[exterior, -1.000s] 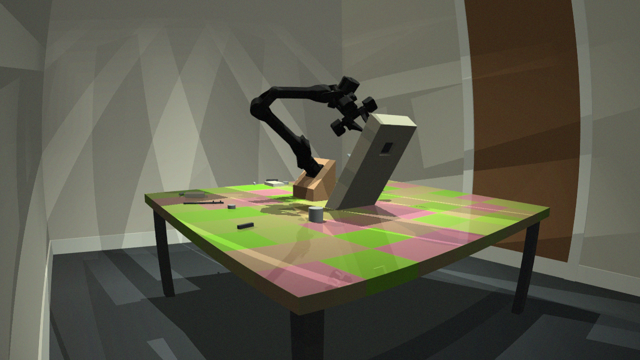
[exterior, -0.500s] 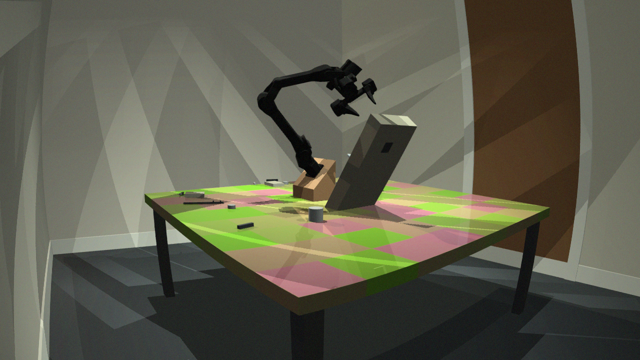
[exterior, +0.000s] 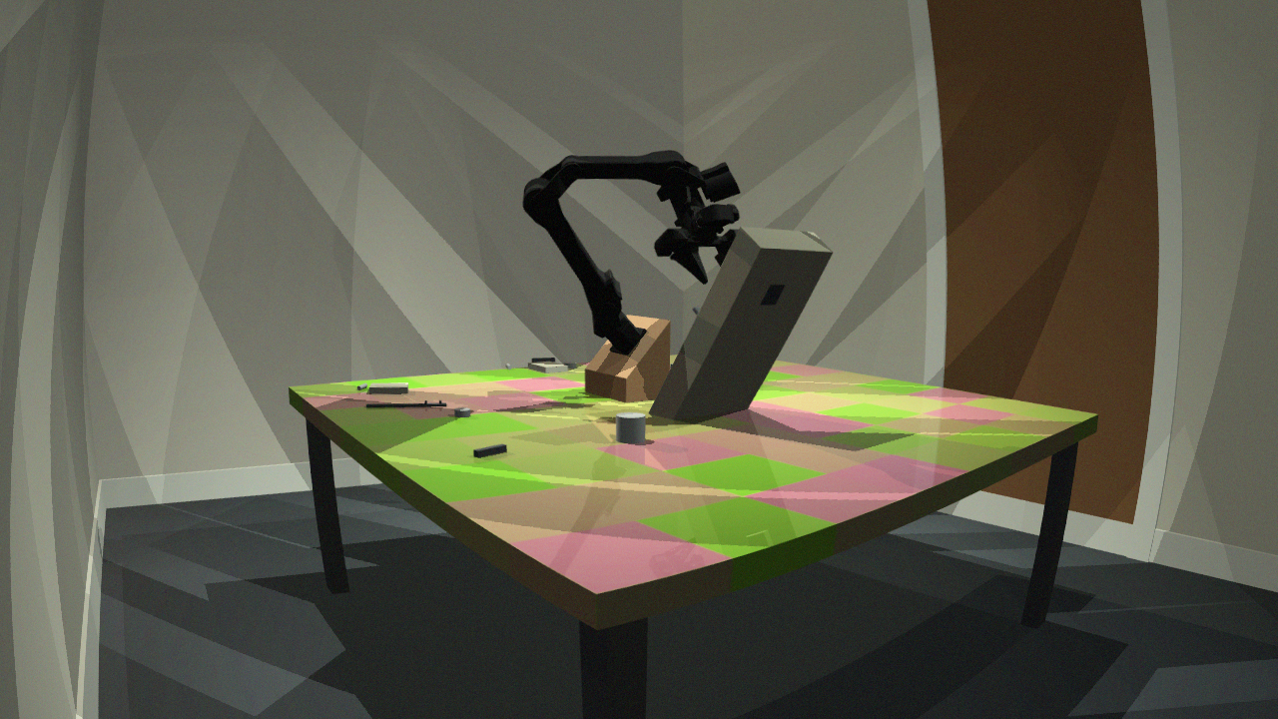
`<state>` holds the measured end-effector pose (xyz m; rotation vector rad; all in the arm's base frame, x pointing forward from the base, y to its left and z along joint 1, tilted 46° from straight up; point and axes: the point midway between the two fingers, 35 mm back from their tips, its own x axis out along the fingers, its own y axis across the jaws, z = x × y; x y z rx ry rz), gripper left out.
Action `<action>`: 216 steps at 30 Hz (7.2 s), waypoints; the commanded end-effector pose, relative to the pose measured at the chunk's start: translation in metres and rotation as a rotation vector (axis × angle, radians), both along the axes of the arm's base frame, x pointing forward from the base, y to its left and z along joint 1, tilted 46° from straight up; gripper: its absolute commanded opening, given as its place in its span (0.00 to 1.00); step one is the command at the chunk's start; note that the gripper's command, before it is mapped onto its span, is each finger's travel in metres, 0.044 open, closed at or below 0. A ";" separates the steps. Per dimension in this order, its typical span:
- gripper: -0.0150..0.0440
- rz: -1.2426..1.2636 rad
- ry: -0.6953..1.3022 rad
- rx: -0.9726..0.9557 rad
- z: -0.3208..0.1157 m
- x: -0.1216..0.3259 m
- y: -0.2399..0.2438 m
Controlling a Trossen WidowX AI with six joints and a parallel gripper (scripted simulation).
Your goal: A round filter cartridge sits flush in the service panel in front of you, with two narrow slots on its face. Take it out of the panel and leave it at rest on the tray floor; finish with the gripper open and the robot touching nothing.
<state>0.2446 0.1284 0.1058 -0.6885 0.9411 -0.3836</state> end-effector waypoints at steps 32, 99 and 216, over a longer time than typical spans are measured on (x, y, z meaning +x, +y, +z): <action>0.77 0.007 0.045 -0.031 -0.034 0.023 -0.035; 0.25 0.005 0.044 -0.019 -0.030 -0.003 0.094; 1.00 1.263 1.257 -0.075 -0.303 -0.304 0.051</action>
